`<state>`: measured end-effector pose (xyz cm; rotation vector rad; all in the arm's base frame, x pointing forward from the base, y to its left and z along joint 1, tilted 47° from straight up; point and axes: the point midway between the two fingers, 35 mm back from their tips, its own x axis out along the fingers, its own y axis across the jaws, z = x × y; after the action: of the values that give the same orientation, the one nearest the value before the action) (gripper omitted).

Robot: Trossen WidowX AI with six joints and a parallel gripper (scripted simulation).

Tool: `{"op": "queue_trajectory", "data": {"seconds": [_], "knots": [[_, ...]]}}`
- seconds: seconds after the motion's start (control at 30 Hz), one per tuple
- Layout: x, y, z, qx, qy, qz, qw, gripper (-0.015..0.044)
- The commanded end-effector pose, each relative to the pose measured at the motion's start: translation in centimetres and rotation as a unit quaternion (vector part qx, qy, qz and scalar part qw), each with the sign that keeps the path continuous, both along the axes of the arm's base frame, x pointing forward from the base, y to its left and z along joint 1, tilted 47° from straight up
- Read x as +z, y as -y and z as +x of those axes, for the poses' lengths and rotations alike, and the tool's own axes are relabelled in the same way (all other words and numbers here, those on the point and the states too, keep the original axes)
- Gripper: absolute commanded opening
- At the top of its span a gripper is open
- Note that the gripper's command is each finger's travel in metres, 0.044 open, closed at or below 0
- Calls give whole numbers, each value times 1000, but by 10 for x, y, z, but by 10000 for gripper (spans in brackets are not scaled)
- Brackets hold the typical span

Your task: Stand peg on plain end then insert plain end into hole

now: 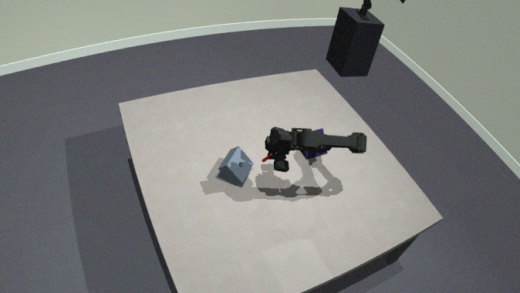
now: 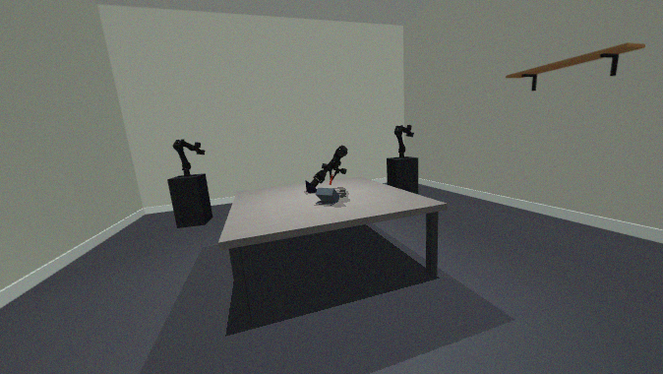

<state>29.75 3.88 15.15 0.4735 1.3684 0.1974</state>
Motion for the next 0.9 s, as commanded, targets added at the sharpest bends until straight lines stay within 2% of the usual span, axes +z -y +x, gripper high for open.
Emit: {"op": "queue_trajectory", "data": {"seconds": [0.0,0.37,0.87], "knots": [[4,1,7,-17,19,-12,1000,0],[15,1,24,-55,64,-31,996,0],[-4,-6,42,-66,77,-35,994,0]]}}
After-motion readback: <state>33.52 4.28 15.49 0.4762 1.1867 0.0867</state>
